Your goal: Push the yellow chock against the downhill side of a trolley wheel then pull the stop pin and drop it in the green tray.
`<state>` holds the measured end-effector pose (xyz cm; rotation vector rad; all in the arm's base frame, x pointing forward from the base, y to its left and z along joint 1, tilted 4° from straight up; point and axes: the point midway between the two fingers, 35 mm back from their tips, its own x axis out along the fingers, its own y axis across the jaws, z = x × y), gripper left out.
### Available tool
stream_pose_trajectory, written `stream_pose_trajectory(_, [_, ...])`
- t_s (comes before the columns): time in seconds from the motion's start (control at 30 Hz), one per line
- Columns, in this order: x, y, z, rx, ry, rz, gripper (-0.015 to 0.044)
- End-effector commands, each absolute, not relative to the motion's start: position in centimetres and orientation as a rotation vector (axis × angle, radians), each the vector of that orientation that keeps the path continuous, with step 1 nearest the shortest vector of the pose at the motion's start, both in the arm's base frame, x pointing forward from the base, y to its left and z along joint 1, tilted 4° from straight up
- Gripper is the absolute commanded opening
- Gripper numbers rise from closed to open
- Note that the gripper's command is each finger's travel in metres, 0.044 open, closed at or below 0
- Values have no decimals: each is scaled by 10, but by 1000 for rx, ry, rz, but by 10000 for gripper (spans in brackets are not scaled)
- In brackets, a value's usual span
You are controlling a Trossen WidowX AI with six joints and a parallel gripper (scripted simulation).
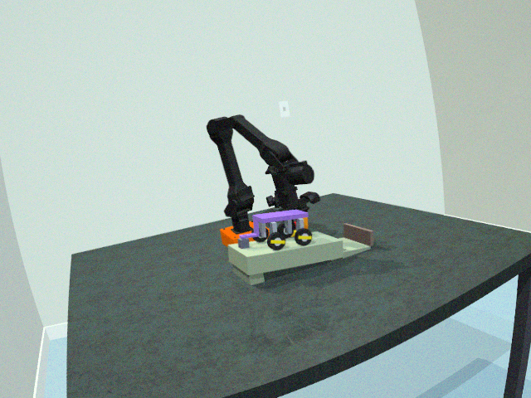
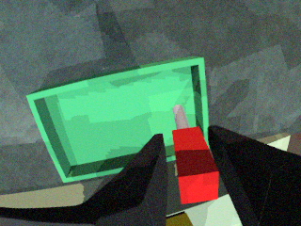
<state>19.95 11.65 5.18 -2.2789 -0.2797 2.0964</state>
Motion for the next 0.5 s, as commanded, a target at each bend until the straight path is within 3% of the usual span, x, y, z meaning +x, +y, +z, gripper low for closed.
stream_pose_trajectory(0.0, [200,115,51,-2275,-285,2094,190])
stream_pose_trajectory(0.47, [201,104,47,-2276,-284,2094,190])
